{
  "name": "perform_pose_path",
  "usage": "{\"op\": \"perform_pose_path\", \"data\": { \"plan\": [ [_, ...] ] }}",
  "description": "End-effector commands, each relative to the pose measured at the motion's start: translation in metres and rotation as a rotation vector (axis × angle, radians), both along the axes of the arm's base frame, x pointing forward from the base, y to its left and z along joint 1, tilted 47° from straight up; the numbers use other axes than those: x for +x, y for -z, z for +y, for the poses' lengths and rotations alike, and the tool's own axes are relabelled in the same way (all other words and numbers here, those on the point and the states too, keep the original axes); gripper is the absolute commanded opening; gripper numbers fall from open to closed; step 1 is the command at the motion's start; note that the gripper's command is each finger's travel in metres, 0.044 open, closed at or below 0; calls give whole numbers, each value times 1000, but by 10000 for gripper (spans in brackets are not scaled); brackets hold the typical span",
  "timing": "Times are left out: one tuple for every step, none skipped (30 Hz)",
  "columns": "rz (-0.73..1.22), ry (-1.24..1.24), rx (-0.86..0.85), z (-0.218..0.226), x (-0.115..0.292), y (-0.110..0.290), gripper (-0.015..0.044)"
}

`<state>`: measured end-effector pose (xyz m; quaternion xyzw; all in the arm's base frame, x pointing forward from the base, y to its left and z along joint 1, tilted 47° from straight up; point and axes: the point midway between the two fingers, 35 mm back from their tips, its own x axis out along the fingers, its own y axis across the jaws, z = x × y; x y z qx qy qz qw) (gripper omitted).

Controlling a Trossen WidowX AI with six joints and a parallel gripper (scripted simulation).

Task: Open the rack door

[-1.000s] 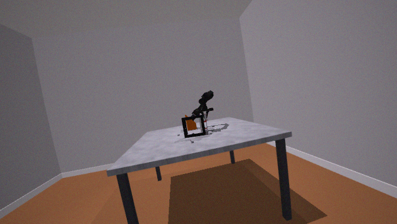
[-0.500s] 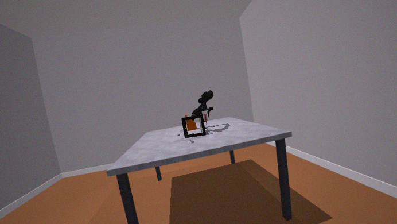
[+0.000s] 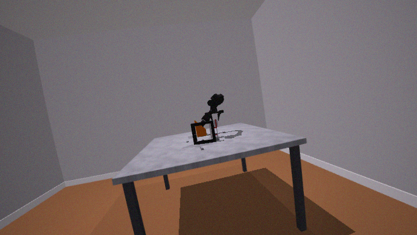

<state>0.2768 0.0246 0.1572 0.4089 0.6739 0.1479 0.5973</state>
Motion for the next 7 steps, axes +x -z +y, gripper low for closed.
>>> {"op": "perform_pose_path", "data": {
  "plan": [
    [-1,5,-7,-6,0,-5,283],
    [-1,7,-7,-7,-1,-6,283],
    [-1,9,-8,-9,-1,-8,283],
    [-1,11,-8,-10,-1,-9,283],
    [-1,13,-8,-11,-1,-10,283],
    [-1,14,-9,-12,-1,-11,283],
    [-1,16,-9,-14,-1,-12,283]
  ]
}}
